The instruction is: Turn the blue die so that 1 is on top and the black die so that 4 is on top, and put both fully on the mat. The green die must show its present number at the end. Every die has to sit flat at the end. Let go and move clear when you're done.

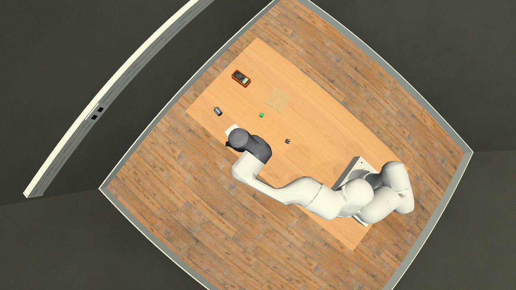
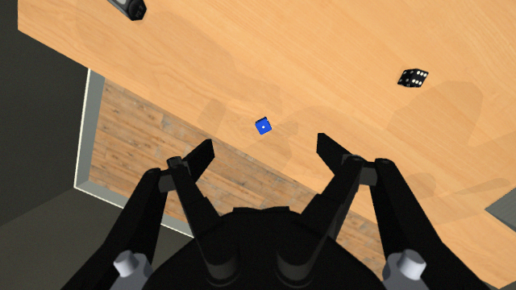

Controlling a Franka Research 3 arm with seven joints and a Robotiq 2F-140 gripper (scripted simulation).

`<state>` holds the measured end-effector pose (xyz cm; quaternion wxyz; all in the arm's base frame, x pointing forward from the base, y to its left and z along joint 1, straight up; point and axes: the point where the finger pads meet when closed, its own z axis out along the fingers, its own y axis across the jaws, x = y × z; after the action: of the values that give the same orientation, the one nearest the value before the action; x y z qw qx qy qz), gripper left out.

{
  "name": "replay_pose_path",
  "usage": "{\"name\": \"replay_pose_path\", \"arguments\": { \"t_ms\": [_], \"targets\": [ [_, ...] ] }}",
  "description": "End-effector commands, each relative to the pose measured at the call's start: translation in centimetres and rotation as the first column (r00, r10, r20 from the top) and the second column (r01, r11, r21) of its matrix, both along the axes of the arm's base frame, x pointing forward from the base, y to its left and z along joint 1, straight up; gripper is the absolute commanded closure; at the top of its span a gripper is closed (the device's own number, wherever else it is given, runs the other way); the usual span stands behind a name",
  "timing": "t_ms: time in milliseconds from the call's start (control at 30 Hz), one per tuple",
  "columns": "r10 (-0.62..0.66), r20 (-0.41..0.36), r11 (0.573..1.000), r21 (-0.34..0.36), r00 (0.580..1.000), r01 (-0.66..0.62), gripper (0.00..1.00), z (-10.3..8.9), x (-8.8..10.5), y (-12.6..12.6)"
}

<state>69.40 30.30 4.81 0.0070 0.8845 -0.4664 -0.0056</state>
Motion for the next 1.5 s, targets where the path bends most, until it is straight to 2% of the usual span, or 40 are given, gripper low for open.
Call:
{"name": "replay_pose_path", "arguments": {
  "t_ms": [0, 133, 167, 533, 700, 733, 1467],
  "targets": [
    [0.173, 0.016, 0.985, 0.007, 0.985, -0.173, 0.0, -0.04, 0.25, -0.26],
    [0.193, 0.016, 0.981, 0.007, 0.981, -0.194, 0.0, -0.07, 0.24, -0.26],
    [0.244, 0.017, 0.97, 0.007, 0.97, -0.245, 0.0, -0.15, 0.23, -0.25],
    [0.412, 0.019, 0.911, 0.008, 0.911, -0.413, 0.0, -0.41, 0.17, -0.21],
    [0.426, 0.019, 0.905, 0.008, 0.905, -0.426, 0.0, -0.43, 0.16, -0.21],
    [0.426, 0.019, 0.905, 0.008, 0.905, -0.426, 0.68, -0.43, 0.16, -0.21],
    [0.426, 0.019, 0.905, 0.008, 0.905, -0.426, 0.68, -0.43, 0.16, -0.21]
  ]
}}
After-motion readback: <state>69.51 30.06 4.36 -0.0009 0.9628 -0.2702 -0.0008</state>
